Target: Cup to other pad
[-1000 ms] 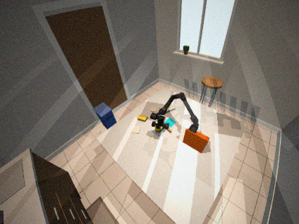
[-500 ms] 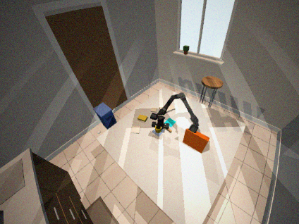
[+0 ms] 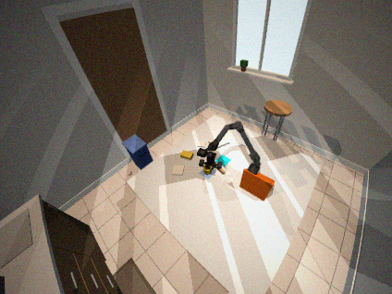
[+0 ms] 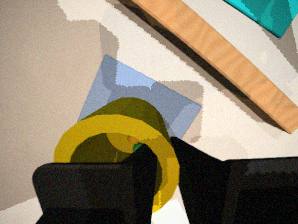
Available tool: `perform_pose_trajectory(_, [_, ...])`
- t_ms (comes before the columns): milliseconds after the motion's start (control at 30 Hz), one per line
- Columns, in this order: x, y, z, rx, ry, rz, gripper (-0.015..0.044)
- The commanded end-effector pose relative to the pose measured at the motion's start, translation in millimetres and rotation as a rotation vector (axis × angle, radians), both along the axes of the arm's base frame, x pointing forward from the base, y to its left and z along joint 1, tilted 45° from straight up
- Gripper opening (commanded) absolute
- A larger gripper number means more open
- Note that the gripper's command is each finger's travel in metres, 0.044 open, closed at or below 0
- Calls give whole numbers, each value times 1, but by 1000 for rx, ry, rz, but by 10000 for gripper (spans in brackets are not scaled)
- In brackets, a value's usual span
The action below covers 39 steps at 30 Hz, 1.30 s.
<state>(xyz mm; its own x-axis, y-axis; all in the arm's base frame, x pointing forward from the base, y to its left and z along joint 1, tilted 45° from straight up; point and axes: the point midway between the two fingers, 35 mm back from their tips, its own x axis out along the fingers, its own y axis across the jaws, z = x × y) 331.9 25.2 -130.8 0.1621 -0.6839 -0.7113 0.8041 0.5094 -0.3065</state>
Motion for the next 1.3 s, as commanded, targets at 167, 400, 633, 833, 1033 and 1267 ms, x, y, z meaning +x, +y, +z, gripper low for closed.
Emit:
perform_pose_trajectory(167, [-4,21,20,3,-2,-1,0])
perform_pose_trajectory(400, [-10,36,36,0,0,0,0])
perform_pose_trajectory(633, [-10,33,33,-5,2,9,0])
perform_pose_trajectory(833, [-10,33,33,-5,2,9,0])
perform_pose_trajectory(1033, [-10,32,34,-5,2,8,0])
perform_pose_trajectory(1267, [-10,23,45,-3,2,5,0])
